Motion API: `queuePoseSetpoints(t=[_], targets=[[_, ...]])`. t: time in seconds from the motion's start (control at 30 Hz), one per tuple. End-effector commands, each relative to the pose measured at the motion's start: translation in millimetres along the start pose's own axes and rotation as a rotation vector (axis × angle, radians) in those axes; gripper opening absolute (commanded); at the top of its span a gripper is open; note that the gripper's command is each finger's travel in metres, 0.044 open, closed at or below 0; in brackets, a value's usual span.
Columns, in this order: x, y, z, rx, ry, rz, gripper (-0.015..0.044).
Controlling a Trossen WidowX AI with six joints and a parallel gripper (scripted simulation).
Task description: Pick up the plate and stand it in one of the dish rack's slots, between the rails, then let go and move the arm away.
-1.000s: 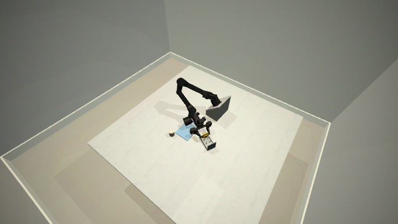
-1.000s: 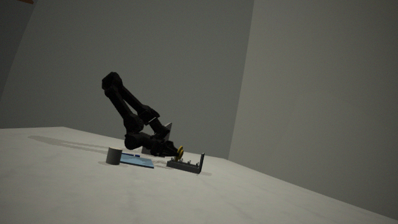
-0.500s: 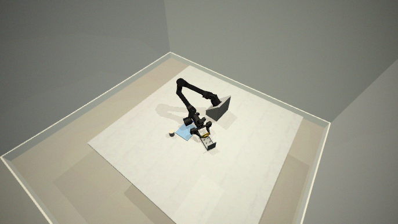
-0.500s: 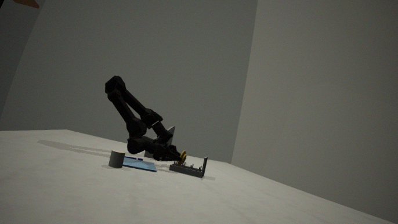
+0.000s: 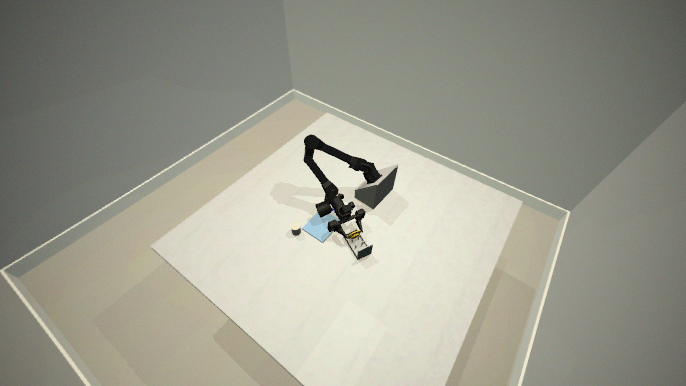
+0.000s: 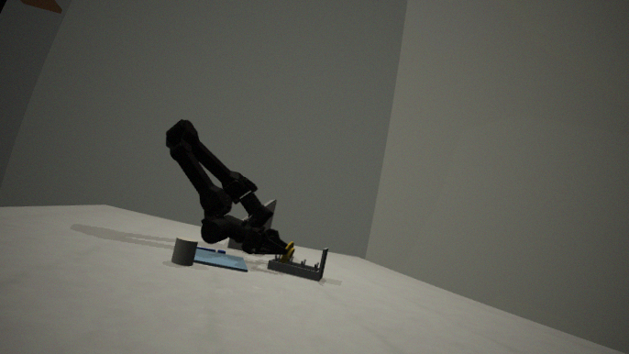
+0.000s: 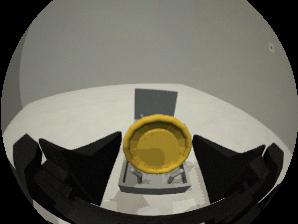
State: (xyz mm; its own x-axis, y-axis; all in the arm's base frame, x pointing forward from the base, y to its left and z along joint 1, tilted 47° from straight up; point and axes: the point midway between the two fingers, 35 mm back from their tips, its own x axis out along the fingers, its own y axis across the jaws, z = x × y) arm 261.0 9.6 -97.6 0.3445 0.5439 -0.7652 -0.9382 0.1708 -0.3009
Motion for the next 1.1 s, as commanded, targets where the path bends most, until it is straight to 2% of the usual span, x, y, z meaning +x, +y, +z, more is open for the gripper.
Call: queuePoseSetpoints(t=[0.0,0.13,0.47,0.67,1.07], targets=[[0,0,0,0.000,0.000,0.000,0.0400],[-1,-2,8,0.000,0.002,0.003,0.0400],[-15,-13,116,0.008,-0.007,0.002,0.0400],[-14,-12,118,0.055,0.022,0.021,0.0400],[-10,-2,116,0.354,0.251,0.120,0.0400]])
